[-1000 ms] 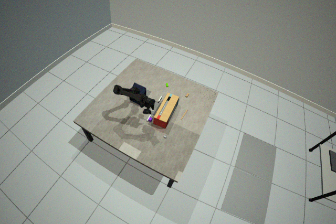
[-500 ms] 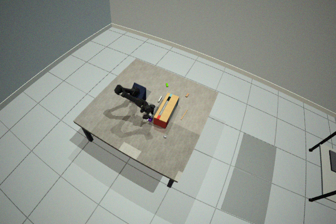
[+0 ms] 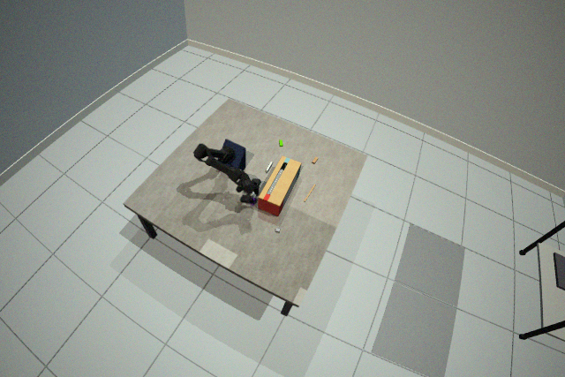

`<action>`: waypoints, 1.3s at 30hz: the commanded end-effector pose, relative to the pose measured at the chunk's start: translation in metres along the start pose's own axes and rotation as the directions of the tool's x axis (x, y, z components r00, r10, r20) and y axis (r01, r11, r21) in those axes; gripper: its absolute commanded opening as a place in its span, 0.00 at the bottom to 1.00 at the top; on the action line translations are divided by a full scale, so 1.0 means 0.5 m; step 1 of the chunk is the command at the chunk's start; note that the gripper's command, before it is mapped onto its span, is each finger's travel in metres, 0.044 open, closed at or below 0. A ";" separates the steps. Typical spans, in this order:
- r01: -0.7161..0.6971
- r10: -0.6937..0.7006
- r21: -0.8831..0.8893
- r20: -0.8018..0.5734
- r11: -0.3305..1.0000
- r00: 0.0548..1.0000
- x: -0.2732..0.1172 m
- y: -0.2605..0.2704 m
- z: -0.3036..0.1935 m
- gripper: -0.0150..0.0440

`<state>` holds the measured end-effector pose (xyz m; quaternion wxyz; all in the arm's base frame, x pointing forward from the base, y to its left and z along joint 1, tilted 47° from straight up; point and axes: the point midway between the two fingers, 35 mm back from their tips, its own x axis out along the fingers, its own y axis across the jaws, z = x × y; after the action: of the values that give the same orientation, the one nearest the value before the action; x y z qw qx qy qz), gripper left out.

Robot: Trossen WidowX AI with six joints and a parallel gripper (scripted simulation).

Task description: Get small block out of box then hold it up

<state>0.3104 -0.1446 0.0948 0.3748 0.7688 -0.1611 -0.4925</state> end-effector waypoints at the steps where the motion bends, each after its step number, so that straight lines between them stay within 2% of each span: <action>1: 0.003 -0.003 -0.004 0.002 1.000 1.000 0.012 -0.002 0.007 0.74; 24: -0.001 0.001 -0.006 0.001 1.000 1.000 0.074 -0.002 0.040 0.74; 31: -0.001 0.001 -0.006 0.001 1.000 1.000 0.074 -0.002 0.040 0.43; 34: -0.001 0.001 -0.006 0.001 1.000 1.000 0.074 -0.002 0.040 0.39; 37: -0.009 0.009 -0.034 -0.002 0.999 1.000 0.068 0.001 0.037 0.26; 39: -0.012 0.012 -0.044 -0.002 0.999 1.000 0.055 0.001 0.029 0.25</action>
<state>0.3091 -0.1739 0.0682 0.3848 0.7626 -0.1583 -0.4953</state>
